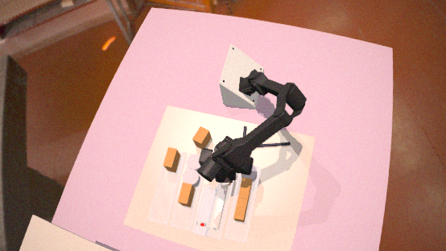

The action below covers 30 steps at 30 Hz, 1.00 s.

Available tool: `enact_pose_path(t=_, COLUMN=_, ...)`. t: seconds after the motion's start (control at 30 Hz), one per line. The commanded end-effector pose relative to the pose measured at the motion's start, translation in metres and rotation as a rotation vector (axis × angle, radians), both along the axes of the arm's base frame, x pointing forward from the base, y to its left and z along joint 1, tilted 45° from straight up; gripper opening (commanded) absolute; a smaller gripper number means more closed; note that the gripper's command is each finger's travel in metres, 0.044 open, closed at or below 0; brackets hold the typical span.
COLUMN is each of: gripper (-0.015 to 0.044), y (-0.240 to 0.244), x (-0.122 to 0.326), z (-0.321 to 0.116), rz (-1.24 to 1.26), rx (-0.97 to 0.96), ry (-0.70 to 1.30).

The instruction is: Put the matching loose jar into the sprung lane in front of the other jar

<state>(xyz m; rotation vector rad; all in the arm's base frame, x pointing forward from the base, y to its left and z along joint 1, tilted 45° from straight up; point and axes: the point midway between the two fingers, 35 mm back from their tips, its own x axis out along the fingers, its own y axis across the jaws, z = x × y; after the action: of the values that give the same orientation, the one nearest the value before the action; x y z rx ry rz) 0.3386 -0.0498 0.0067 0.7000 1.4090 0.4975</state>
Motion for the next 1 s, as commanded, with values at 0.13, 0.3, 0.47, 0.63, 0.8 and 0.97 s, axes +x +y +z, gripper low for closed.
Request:
enact_pose_path(t=0.13, gripper=0.0, y=0.0032, x=0.005, z=-0.0005, rz=-0.005, rx=0.007, ry=-0.022)
enact_pose_path(t=0.3, gripper=0.0, y=0.0046, x=0.0048, z=-0.0018, rz=-0.005, rx=0.007, ry=-0.022)
enact_pose_path(t=0.47, gripper=0.0, y=0.006, x=0.0046, z=-0.0031, rz=-0.005, rx=0.007, ry=-0.022)
enact_pose_path(t=0.63, gripper=0.0, y=0.0068, x=0.0042, z=-0.0038, rz=-0.005, rx=0.007, ry=-0.022)
enact_pose_path(t=0.8, gripper=0.0, y=0.0069, x=0.0034, z=-0.0038, rz=-0.005, rx=0.007, ry=-0.022)
enact_pose_path(t=0.97, gripper=0.0, y=0.0071, x=0.0025, z=-0.0039, rz=-0.005, rx=0.007, ry=-0.021)
